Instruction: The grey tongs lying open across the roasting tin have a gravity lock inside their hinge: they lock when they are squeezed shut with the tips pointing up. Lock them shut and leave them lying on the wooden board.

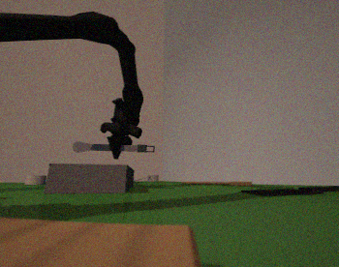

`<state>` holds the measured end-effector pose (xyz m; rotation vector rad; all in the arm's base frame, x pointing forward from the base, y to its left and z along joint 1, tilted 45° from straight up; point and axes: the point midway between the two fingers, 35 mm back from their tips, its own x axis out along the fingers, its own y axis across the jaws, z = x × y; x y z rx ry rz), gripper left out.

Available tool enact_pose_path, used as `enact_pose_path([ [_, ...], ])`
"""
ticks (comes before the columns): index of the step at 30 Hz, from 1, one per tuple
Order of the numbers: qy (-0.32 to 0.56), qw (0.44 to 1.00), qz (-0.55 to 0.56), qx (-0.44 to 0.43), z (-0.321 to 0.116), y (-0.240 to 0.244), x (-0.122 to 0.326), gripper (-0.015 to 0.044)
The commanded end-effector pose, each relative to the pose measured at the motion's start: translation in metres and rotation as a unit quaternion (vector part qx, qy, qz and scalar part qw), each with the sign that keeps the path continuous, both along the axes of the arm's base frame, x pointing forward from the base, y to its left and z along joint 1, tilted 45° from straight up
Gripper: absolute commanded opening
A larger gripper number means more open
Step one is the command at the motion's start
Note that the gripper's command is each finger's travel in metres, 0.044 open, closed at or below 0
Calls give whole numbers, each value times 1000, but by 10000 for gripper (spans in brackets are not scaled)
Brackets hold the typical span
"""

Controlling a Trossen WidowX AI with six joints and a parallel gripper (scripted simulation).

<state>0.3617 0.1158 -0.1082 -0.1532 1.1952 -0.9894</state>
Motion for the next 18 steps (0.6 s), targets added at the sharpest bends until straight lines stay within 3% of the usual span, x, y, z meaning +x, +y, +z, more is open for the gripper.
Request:
enact_pose_path([
  [1,-13,1000,6,8,44,43,-2,-150],
  [18,1,1000,16,7,53,34,1,-150],
])
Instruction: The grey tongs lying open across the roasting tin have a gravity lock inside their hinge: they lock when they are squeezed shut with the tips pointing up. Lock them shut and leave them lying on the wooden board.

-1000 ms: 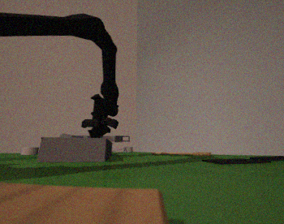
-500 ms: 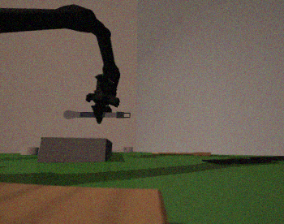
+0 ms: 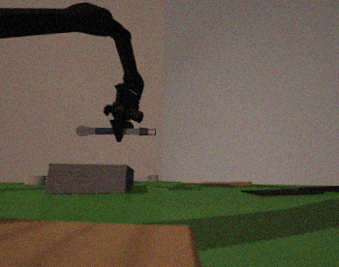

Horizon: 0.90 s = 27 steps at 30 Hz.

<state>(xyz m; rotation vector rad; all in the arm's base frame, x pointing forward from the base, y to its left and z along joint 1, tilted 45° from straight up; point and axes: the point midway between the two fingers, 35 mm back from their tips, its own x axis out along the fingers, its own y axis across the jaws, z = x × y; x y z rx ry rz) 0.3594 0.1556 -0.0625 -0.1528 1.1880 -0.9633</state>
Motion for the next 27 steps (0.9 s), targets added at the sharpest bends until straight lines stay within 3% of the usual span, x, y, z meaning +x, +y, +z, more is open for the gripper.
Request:
enact_pose_path([
  [1,10,1000,10,2,11,-9,5,-150],
  [27,158,972,171,4,143,-131,24,-150],
])
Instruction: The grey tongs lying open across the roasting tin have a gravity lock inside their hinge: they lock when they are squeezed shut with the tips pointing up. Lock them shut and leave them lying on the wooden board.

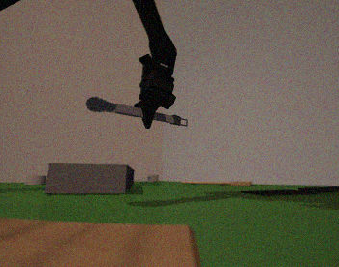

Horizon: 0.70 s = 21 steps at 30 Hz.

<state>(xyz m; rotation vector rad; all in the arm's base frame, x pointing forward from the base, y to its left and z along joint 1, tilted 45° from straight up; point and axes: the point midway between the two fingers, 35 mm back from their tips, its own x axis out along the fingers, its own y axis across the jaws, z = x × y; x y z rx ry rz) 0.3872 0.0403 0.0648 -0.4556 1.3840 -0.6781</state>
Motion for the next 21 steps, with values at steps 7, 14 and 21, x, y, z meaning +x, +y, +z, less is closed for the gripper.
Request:
enact_pose_path([
  [7,53,997,62,-9,47,-51,-13,-150],
  [14,91,990,102,-17,77,-84,-28,-150],
  [21,137,980,143,-31,106,-117,-49,-150],
])
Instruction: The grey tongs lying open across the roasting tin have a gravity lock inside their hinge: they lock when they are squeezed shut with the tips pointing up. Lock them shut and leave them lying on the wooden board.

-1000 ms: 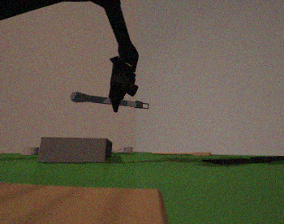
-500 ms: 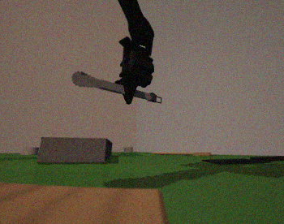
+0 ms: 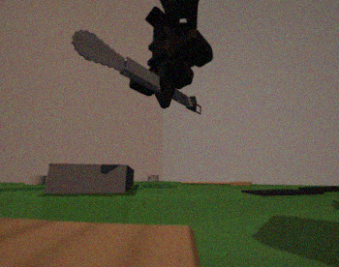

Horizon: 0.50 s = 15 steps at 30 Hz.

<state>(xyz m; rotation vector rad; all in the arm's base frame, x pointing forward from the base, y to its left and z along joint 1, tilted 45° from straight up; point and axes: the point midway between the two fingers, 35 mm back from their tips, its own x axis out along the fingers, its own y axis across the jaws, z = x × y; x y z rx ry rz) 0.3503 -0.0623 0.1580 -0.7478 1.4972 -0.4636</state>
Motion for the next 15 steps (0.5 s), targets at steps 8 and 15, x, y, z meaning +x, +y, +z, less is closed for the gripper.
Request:
enact_pose_path([
  [8,32,999,29,-12,19,-21,-17,-150],
  [15,49,998,36,7,27,-40,-30,-150],
])
